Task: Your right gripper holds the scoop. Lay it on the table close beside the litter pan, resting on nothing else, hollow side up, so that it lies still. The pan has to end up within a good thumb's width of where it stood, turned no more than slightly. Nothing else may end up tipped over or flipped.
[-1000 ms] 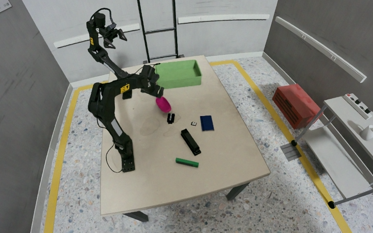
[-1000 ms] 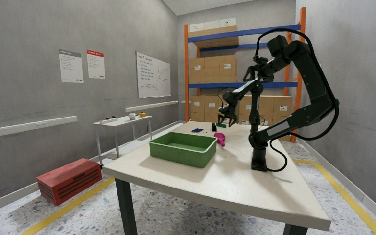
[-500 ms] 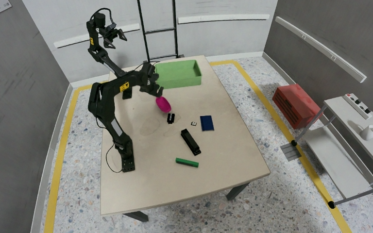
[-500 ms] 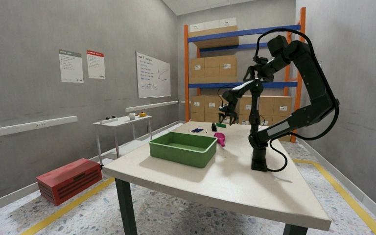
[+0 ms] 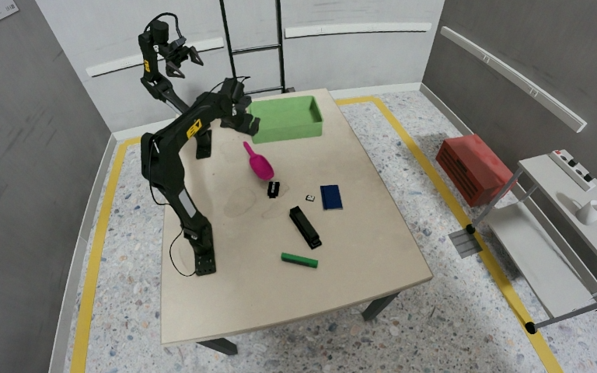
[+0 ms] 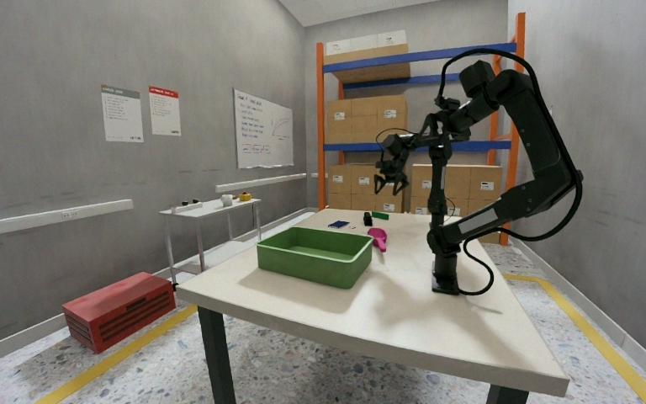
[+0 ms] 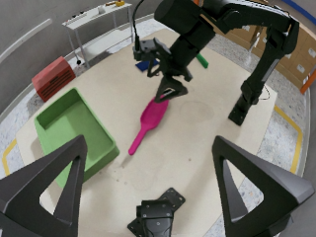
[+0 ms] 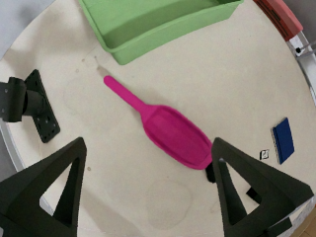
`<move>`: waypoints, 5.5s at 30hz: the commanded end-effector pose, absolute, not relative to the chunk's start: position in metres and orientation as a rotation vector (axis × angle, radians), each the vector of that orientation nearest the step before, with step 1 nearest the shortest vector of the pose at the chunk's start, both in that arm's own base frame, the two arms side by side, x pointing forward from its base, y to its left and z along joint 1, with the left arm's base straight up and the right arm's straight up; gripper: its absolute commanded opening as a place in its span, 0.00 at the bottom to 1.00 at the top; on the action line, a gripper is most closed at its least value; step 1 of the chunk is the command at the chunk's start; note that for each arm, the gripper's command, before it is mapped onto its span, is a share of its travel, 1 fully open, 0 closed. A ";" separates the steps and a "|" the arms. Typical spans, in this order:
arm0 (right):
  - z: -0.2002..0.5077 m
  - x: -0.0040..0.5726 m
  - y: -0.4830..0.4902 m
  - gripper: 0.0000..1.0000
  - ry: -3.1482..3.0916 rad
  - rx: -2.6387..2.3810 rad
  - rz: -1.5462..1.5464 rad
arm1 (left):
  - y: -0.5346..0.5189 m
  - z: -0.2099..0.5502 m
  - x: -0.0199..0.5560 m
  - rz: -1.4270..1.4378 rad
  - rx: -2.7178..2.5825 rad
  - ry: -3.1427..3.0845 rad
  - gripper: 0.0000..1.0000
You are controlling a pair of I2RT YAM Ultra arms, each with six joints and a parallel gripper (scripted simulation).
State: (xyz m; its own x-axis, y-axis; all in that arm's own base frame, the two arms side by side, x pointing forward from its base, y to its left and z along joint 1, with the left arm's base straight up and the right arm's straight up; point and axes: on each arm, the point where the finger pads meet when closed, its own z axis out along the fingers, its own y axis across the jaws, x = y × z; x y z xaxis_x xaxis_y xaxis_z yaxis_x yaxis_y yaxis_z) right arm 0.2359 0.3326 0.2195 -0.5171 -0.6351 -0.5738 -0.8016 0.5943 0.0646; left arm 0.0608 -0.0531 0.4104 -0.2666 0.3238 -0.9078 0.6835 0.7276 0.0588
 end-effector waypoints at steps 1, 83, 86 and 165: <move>0.228 0.236 0.334 1.00 2.319 -1.145 0.448 | -0.051 0.405 0.058 -0.419 0.790 1.884 1.00; 0.038 0.237 0.412 0.17 1.889 -2.477 0.006 | -0.051 0.405 0.058 -0.419 0.790 1.884 1.00; 0.052 0.236 0.411 0.15 1.889 -2.477 0.005 | -0.051 0.405 0.058 -0.419 0.790 1.884 1.00; 0.090 0.147 0.379 0.15 1.747 -2.602 0.002 | -0.051 0.405 0.058 -0.419 0.790 1.884 1.00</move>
